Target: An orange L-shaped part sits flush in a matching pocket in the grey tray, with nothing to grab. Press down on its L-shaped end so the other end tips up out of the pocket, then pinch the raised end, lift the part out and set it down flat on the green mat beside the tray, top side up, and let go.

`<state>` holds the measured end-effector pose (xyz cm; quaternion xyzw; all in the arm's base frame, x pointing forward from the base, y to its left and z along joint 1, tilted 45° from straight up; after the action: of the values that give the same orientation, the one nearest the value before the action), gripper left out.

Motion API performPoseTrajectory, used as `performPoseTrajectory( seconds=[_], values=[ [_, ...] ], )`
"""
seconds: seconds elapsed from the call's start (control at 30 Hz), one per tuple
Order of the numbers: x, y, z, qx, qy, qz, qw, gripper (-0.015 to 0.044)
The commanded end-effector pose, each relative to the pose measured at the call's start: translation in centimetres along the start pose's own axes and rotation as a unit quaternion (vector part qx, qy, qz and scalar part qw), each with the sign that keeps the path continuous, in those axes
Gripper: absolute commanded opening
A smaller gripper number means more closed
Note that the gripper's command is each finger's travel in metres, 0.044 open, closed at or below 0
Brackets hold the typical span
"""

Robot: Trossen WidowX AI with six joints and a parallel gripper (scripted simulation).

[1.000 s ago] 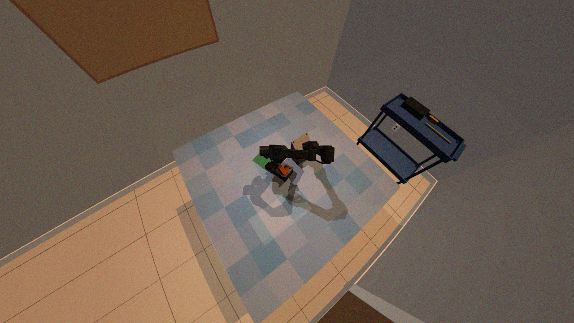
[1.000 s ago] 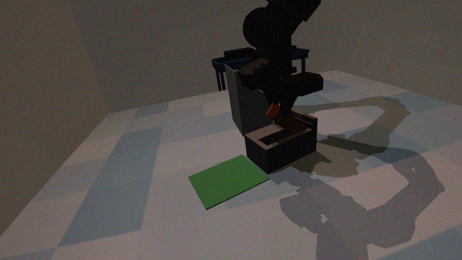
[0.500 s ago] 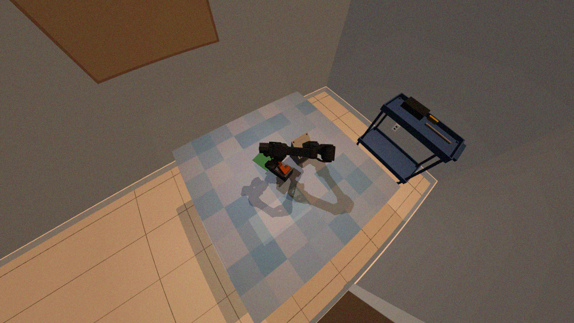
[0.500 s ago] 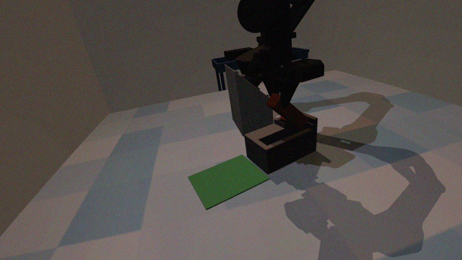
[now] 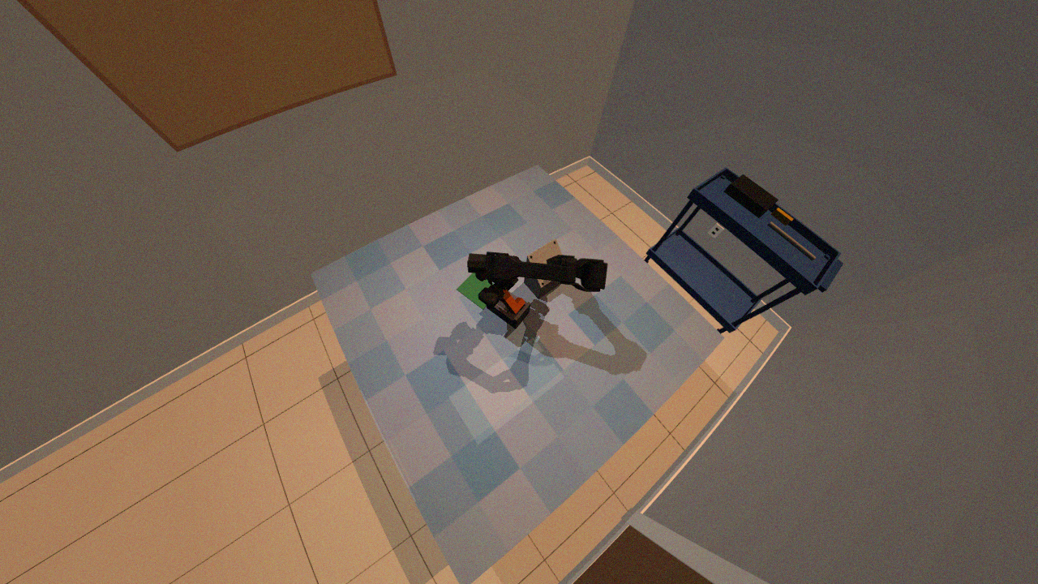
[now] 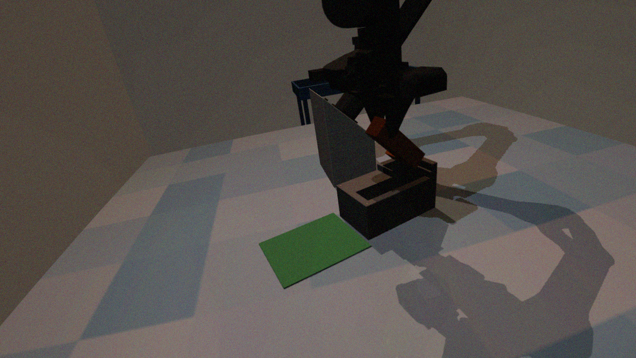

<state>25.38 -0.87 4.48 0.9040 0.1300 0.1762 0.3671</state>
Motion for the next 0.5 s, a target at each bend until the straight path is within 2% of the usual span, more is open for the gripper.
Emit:
performPoseTrajectory(
  seconds=[0.0,0.47],
  values=[
    [0.0,0.3,0.0,-0.002,0.002,-0.002,1.000,0.0000],
    [-0.4,0.2,4.2,-0.003,0.002,-0.002,1.000,0.0000]
  ],
)
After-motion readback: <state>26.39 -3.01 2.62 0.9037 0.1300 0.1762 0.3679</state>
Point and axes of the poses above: the point midway between the two fingers, 35 mm back from their tips, its own y axis back along the fingers, its own x axis across the jaws, z = x × y, the point moved 1 cm from there along y, back along the fingers, and after that the axes turned 2 degrees about y, right-handed, at the moved point
